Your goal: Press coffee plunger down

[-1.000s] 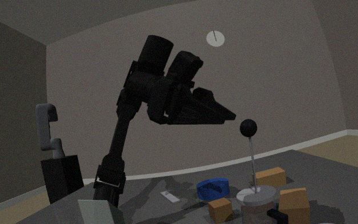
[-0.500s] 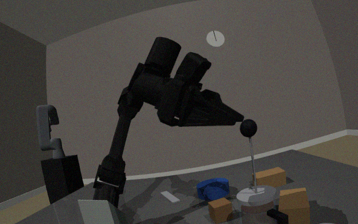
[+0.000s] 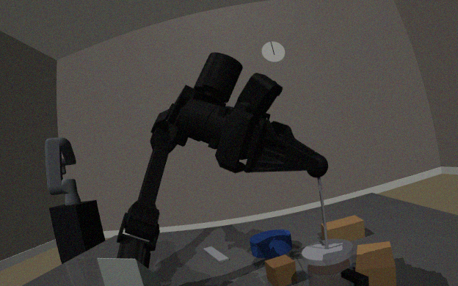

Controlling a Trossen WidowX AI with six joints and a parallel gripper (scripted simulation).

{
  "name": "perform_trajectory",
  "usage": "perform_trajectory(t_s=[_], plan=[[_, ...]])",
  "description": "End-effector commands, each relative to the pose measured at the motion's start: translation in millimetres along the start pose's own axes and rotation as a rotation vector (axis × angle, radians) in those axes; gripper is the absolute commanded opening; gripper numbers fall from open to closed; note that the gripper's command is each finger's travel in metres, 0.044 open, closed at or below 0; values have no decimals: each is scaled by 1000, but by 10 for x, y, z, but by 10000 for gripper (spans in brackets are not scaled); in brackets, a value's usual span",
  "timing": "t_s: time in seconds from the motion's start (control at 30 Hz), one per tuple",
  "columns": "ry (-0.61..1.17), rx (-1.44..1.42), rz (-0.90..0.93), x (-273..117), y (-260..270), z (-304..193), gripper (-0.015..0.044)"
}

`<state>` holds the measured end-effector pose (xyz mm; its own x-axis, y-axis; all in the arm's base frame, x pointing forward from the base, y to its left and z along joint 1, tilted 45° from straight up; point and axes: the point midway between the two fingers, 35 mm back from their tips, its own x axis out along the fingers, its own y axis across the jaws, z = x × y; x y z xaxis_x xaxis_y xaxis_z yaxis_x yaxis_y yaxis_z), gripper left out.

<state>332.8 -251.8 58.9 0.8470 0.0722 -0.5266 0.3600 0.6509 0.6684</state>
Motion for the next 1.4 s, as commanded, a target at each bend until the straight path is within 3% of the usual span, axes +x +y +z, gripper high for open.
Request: perform_trajectory(t_s=[0.0, 0.3, 1.37], plan=[[2, 7, -4, 23, -9, -9, 335], [2, 7, -4, 23, -9, -9, 118], [4, 7, -5, 244, -28, -287, 117]])
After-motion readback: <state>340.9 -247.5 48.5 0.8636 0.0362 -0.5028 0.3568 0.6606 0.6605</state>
